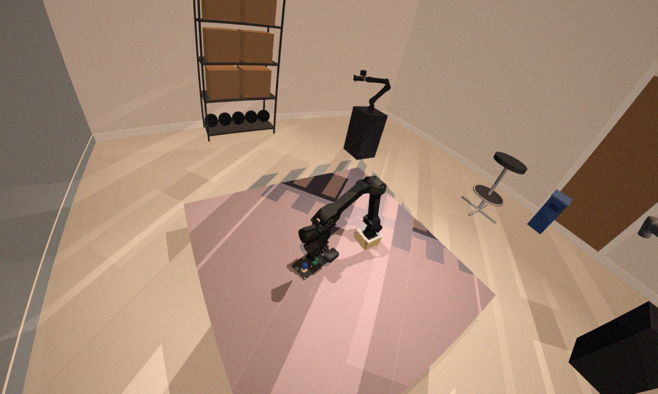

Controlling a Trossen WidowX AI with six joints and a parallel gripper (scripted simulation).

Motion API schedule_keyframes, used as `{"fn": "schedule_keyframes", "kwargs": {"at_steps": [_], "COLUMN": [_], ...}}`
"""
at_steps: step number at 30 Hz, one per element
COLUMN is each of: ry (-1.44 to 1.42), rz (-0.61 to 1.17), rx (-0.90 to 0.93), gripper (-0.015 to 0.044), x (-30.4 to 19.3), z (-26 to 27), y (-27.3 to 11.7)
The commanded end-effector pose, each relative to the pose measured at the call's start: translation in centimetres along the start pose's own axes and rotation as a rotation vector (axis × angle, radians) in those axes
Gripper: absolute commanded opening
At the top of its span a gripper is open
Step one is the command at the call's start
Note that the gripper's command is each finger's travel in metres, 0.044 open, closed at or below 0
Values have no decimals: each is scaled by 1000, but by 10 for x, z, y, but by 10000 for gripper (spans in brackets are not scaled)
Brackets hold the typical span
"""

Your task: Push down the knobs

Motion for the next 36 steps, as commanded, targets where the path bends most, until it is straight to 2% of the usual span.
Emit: {"fn": "schedule_keyframes", "kwargs": {"at_steps": [1,36], "ry": [-2,-2], "rz": [9,9], "rx": [3,3], "gripper": [0,0], "x": [2,1], "z": [0,0], "y": [10,16]}}
Point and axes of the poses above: the point midway between the two fingers, 35 mm back from their tips, its own y axis out along the fingers, its own z axis across the jaws, x = y × z, the point moved 7 cm from there along -y, back along the fingers, and after that the axes turned 12 degrees about y, right-handed, at the moved point
